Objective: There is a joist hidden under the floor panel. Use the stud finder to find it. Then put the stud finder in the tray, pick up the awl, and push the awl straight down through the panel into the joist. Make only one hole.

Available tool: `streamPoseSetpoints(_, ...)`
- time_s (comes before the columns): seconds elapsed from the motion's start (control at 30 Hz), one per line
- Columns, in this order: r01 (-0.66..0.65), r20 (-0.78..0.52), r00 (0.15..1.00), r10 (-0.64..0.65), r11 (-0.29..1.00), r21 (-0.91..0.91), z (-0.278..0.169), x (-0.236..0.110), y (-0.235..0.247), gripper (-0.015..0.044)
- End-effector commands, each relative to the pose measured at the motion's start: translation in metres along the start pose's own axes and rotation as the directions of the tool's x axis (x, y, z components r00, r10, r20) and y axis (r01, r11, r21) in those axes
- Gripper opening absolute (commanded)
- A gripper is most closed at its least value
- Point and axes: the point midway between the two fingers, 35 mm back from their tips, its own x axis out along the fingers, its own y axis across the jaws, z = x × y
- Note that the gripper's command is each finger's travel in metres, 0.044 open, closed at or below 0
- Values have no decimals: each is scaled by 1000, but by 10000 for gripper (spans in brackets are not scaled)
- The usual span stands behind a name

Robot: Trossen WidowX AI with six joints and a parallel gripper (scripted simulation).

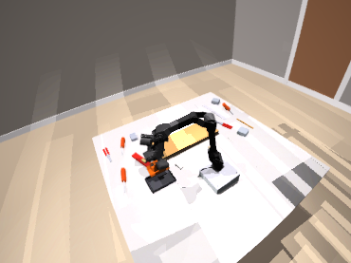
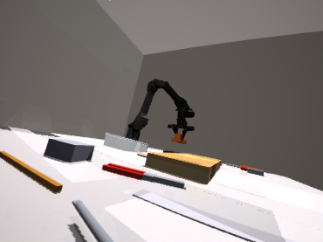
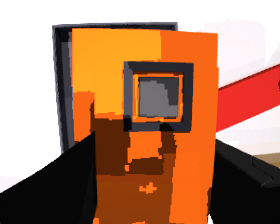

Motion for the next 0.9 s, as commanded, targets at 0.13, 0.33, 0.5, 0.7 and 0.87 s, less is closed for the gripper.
streamPoseSetpoints(0.13,-6,15,1000,7,999,-45,7,0,17,0)
streamPoseSetpoints(0.33,-6,15,1000,7,999,-45,5,11,17,0)
streamPoseSetpoints(0.5,-6,15,1000,7,999,-45,4,21,16,0)
streamPoseSetpoints(0.7,-6,15,1000,7,999,-45,1,33,16,0)
streamPoseSetpoints(0.87,-6,15,1000,7,999,-45,-1,42,16,0)
